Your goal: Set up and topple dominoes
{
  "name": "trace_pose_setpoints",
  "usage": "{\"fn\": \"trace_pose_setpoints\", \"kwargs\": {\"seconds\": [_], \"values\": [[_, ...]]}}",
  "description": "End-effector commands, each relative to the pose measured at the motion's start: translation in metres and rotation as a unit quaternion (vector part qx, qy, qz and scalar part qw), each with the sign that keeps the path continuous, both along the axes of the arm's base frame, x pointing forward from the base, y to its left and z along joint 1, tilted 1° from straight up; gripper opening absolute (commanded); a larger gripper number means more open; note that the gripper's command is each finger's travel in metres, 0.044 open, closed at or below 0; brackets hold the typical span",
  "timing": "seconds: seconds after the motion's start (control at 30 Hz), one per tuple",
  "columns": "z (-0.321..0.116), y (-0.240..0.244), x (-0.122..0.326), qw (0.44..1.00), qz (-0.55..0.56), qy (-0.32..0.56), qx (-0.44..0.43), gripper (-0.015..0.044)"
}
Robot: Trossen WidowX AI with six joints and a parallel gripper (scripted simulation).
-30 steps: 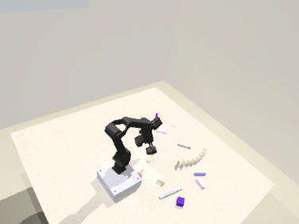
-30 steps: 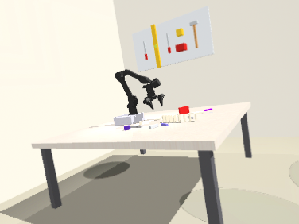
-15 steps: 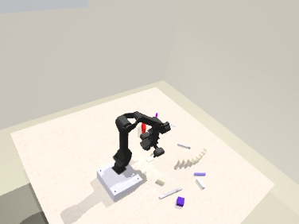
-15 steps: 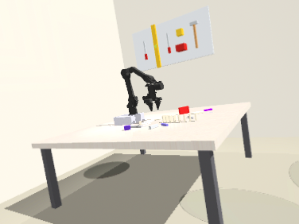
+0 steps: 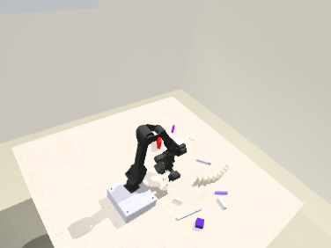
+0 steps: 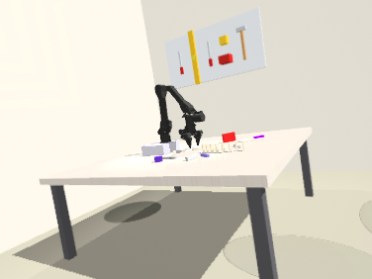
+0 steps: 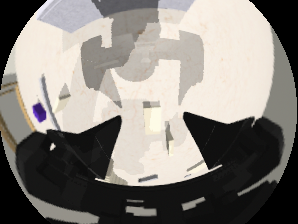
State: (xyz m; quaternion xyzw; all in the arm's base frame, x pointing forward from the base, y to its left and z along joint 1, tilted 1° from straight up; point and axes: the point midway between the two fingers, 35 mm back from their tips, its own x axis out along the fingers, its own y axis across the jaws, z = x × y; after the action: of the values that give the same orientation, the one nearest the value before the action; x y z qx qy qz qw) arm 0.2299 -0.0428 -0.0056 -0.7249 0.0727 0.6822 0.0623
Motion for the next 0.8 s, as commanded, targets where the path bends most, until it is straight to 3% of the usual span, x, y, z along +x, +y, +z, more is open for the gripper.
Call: {"fn": "trace_pose_setpoints", "kwargs": {"seconds": [0.0,0.4,0.77], "values": [[-0.0076,0.0005,-0.0026,1.000,0.003,0.006,0.002,0.0440],[-0.0159,0.0003,-0.0026,1.000,0.003,0.006,0.002,0.0440],[-0.0159,0.0003,-0.0026,1.000,0.003,0.006,0.002,0.0151]]}}
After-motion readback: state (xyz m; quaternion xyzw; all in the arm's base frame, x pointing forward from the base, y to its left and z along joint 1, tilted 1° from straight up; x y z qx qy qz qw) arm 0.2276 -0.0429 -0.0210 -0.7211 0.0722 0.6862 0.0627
